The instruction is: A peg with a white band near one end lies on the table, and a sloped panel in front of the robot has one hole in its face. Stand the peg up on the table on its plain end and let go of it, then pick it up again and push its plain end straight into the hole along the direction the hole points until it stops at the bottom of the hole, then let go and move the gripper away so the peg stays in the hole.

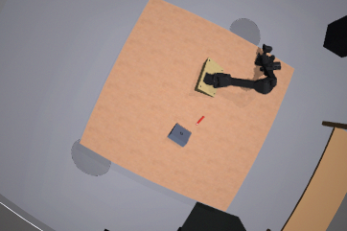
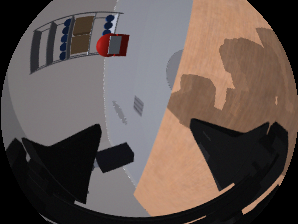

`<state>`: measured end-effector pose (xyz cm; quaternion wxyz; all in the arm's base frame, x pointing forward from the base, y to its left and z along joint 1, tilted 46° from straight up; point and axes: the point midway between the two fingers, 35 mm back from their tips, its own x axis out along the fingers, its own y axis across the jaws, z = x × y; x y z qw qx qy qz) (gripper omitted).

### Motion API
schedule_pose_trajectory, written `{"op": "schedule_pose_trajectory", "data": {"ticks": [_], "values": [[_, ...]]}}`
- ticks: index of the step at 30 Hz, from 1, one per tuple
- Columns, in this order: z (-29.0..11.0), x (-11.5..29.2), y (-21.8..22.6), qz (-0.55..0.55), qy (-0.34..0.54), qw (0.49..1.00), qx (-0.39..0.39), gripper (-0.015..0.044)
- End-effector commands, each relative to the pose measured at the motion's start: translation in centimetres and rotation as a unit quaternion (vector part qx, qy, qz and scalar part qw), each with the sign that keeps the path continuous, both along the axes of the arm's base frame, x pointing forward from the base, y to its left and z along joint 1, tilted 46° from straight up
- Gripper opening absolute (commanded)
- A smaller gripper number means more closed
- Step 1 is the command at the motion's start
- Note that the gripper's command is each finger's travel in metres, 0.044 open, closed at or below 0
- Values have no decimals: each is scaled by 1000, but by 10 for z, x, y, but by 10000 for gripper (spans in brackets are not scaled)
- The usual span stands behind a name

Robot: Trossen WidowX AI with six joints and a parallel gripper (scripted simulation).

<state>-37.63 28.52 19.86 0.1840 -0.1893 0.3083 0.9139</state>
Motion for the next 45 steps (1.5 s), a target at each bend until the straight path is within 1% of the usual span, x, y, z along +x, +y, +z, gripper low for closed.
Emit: {"op": "schedule_pose_trajectory", "data": {"ticks": [1,13,24,31,38,40,45], "values": [[14,15,20,-43,13,999,1,440],[62,77,76,-182,63,981,5,440],[100,142,111,-293,107,950,9,440],[111,203,130,-369,119,922,6,440],[117,267,139,-440,125,889,1,440],[115,283,140,-454,122,883,-1,440],[106,337,139,-503,112,857,-14,440]]}}
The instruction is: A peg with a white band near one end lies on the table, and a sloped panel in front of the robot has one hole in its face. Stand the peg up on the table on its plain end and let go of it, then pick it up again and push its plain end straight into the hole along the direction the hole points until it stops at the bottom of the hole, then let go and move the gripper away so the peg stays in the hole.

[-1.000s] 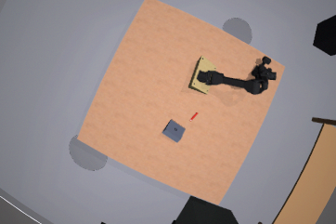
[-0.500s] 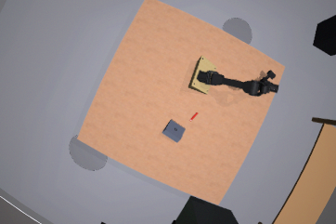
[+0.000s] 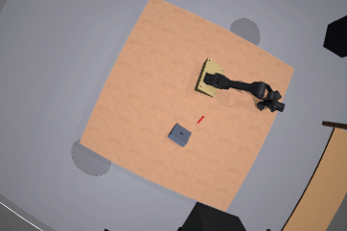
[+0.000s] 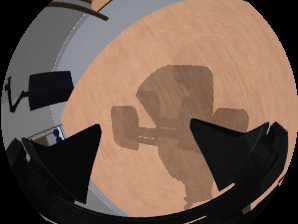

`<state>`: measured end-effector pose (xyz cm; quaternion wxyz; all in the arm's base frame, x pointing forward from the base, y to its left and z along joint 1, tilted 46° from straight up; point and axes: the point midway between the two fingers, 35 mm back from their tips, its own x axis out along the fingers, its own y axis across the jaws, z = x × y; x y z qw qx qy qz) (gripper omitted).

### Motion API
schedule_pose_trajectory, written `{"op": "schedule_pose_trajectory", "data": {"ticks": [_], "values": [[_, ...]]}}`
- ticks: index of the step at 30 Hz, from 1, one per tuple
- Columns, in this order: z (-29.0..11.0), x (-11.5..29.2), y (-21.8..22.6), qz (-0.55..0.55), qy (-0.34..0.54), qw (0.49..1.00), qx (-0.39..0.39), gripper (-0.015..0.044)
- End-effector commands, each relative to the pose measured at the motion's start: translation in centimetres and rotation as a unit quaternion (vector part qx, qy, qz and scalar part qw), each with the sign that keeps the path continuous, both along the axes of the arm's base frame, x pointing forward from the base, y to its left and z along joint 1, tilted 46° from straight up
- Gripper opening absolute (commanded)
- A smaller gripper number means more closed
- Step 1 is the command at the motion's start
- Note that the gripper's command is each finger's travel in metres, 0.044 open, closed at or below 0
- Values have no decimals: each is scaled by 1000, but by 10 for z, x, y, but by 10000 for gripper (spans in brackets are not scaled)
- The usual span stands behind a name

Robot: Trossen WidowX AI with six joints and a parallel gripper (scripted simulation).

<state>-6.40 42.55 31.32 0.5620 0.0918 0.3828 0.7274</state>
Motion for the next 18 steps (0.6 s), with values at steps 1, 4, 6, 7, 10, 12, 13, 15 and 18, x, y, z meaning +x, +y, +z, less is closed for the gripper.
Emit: {"op": "schedule_pose_trajectory", "data": {"ticks": [1,4,6,7,10,12,13,15,18], "values": [[-12,34,-3,-32,0,999,-21,440],[-21,61,-7,-55,-3,998,-36,440],[-27,79,-10,-70,-4,996,-47,440],[-31,88,-12,-77,-5,996,-52,440],[-42,114,-18,-100,-6,993,-70,440],[-49,137,-21,-124,-3,989,-82,440],[-53,148,-23,-136,-1,987,-88,440],[-59,171,-28,-160,4,982,-100,440],[-76,197,-38,-182,11,975,-125,440]]}}
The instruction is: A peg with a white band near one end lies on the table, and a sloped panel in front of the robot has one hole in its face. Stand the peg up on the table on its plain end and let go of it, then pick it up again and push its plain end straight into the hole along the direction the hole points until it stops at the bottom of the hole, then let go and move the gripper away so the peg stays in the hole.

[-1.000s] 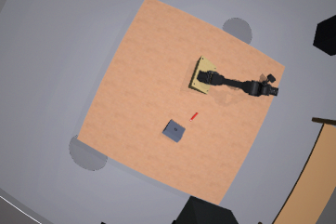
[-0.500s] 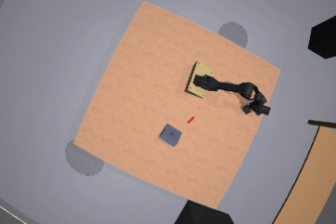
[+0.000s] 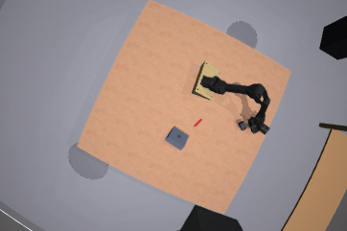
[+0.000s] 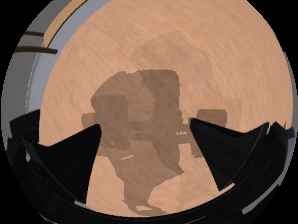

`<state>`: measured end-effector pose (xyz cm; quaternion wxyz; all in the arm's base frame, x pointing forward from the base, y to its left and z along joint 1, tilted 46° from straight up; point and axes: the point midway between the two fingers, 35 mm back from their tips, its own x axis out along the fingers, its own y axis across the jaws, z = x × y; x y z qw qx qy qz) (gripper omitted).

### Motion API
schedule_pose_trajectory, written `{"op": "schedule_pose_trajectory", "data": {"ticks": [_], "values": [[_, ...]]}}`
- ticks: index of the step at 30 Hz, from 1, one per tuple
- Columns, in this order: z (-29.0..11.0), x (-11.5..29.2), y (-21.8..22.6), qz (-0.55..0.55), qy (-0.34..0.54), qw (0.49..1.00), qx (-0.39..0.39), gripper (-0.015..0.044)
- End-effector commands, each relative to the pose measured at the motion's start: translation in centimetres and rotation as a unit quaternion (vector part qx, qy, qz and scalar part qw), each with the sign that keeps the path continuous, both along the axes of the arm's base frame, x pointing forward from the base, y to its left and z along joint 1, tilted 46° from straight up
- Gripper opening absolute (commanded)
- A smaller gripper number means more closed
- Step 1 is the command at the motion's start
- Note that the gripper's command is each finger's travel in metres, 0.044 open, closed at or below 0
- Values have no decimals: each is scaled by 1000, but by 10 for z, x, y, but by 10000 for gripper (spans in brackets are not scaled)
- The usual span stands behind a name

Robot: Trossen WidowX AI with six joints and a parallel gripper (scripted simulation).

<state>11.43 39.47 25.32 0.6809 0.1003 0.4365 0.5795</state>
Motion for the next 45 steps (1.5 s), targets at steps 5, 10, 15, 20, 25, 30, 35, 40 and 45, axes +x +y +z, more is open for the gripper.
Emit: {"op": "schedule_pose_trajectory", "data": {"ticks": [5,10,15,20,25,30,35,40,45], "values": [[-46,57,-27,-48,31,996,-62,440],[-75,92,-50,-84,58,990,-97,440],[-106,125,-82,-123,100,979,-129,440],[-138,153,-121,-165,156,962,-154,440],[-166,172,-163,-206,216,939,-169,440],[-191,184,-206,-245,279,912,-171,440],[-211,189,-246,-280,338,883,-164,440],[-228,188,-282,-312,396,851,-146,440],[-234,186,-298,-328,425,833,-132,440]]}}
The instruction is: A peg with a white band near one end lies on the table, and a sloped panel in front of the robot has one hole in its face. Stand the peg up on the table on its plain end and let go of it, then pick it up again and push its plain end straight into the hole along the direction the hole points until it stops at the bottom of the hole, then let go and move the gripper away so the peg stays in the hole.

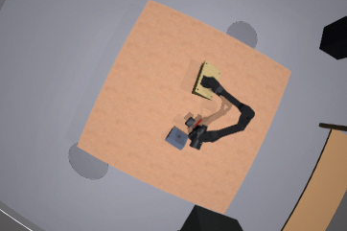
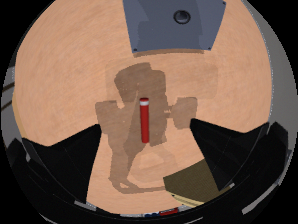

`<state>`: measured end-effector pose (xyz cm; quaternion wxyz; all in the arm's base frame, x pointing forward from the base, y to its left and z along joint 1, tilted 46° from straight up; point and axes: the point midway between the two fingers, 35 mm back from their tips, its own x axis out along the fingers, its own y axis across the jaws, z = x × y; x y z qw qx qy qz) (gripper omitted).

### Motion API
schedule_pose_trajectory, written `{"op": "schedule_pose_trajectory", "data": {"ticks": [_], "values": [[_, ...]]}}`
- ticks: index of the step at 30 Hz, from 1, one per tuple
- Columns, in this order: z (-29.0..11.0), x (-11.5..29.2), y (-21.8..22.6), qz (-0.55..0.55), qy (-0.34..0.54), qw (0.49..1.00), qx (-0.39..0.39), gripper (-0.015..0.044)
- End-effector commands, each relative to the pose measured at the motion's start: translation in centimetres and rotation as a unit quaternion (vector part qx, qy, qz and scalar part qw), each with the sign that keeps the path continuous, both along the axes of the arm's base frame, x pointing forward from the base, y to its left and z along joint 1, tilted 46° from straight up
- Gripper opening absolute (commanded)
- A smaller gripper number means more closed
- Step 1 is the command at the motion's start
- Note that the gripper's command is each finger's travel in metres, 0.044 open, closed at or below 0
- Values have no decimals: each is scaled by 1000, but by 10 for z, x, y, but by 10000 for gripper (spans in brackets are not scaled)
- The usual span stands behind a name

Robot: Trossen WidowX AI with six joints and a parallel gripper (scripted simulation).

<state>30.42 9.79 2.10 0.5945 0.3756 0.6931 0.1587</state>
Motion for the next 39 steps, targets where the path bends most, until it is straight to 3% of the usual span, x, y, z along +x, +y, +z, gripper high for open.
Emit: {"op": "schedule_pose_trajectory", "data": {"ticks": [1,39], "values": [[-2,-3,-1,-2,9,1000,8,440],[-44,-4,42,-2,9,1000,8,440]]}}
